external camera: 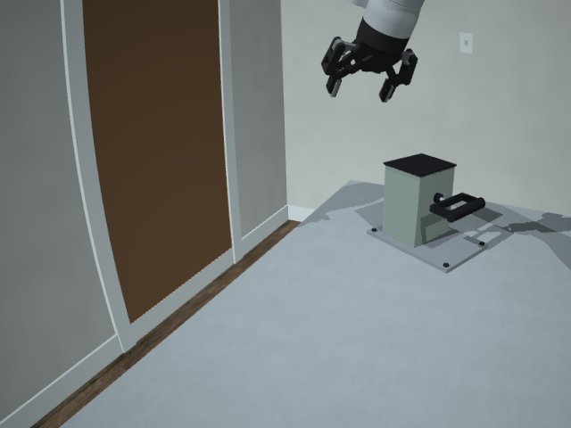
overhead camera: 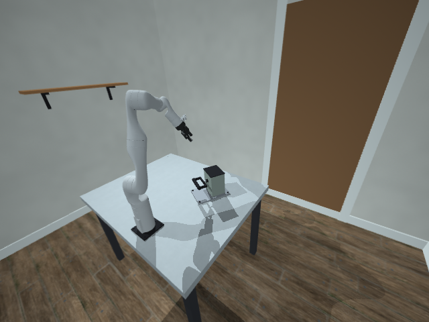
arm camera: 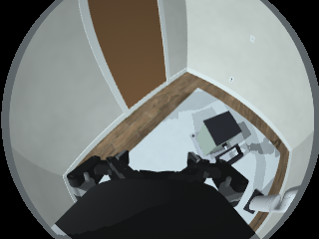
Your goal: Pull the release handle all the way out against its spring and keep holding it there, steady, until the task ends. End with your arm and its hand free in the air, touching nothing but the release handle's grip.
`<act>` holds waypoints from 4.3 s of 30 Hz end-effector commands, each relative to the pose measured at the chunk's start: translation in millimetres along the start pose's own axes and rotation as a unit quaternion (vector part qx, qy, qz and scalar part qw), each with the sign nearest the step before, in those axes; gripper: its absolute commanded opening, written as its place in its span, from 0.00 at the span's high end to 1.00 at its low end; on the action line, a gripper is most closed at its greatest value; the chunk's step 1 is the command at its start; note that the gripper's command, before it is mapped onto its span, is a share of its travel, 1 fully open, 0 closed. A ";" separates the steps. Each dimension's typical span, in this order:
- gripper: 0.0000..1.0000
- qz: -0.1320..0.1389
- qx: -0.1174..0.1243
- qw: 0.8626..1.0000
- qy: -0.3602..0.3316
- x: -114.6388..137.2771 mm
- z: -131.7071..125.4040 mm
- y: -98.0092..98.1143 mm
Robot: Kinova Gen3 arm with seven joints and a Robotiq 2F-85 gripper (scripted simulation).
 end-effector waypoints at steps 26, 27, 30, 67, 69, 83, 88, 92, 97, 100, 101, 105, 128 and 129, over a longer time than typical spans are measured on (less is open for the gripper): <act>0.00 -0.199 -0.183 0.812 -0.517 -24.6 245.7 -112.3; 0.00 -0.201 -0.187 0.804 -0.527 -25.1 249.9 -114.3; 0.00 -0.202 -0.193 0.793 -0.542 -25.2 259.5 -118.3; 1.00 -0.203 -0.194 0.788 -0.548 -23.9 262.8 -119.6; 1.00 -0.203 -0.194 0.788 -0.548 -23.9 262.8 -119.6; 1.00 -0.203 -0.194 0.788 -0.548 -23.9 262.8 -119.6; 1.00 -0.203 -0.194 0.788 -0.548 -23.9 262.8 -119.6; 0.50 -0.203 -0.194 0.788 -0.548 -23.9 262.8 -119.6; 0.50 -0.203 -0.194 0.788 -0.548 -23.9 262.8 -119.6; 0.50 -0.203 -0.194 0.788 -0.548 -23.9 262.8 -119.6; 0.50 -0.203 -0.194 0.788 -0.548 -23.9 262.8 -119.6; 0.50 -0.203 -0.194 0.788 -0.548 -23.9 262.8 -119.6; 0.50 -0.203 -0.193 0.788 -0.548 -24.0 262.8 -120.0; 0.50 -0.203 -0.193 0.788 -0.547 -24.1 262.8 -120.3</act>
Point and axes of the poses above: the point where the finger pads meet when closed, its own y axis back along the fingers, its own z axis across the jaws, x = y × z, the point moved 9 cm from there along y, back along the fingers, and after that the axes turned 4 degrees about y, right-handed, at the moved point
